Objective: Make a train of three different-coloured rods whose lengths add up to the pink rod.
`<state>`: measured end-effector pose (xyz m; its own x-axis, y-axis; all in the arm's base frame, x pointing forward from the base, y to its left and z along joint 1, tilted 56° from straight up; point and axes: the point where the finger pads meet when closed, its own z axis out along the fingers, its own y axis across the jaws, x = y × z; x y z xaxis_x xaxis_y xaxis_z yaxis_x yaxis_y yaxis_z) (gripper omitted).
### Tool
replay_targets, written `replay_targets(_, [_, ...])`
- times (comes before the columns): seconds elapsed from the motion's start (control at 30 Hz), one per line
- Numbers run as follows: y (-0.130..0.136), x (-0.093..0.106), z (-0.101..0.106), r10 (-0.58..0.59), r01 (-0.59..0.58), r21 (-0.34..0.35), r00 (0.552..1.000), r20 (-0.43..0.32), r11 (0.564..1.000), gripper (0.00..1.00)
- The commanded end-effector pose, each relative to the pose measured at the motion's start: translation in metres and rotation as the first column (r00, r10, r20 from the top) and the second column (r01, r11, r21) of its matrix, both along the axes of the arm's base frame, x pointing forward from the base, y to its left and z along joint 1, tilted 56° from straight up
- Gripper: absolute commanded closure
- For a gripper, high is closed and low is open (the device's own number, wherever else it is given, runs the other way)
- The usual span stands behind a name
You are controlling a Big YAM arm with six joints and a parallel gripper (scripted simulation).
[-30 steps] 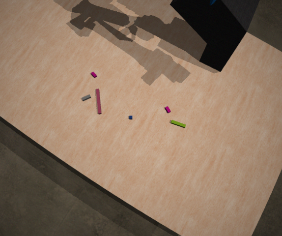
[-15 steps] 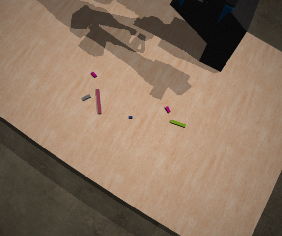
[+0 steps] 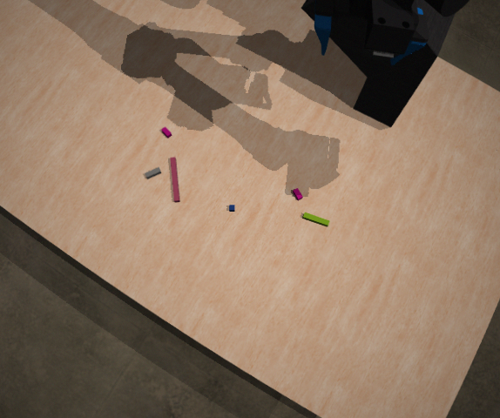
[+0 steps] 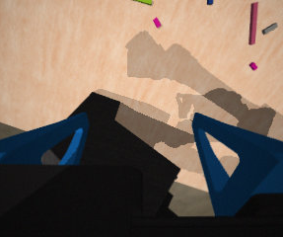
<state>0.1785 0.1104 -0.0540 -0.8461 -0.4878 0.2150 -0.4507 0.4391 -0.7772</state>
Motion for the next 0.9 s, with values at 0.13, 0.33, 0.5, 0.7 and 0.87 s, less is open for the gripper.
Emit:
replay_targets(0.13, [0.02,0.032,-0.02,0.145,-0.147,0.0,0.975,-0.165,0.989,0.0])
replay_targets(0.33, [0.013,0.044,-0.033,0.207,-0.219,-0.016,0.943,-0.261,0.976,0.0])
replay_targets(0.5, [0.005,0.037,-0.034,0.26,-0.286,-0.034,0.909,-0.327,0.958,0.0])
replay_targets(0.7, [-0.009,0.062,-0.058,0.309,-0.365,-0.035,0.833,-0.46,0.93,0.0])
replay_targets(0.87, [-0.014,0.077,-0.07,0.354,-0.434,-0.025,0.765,-0.538,0.9,0.0])
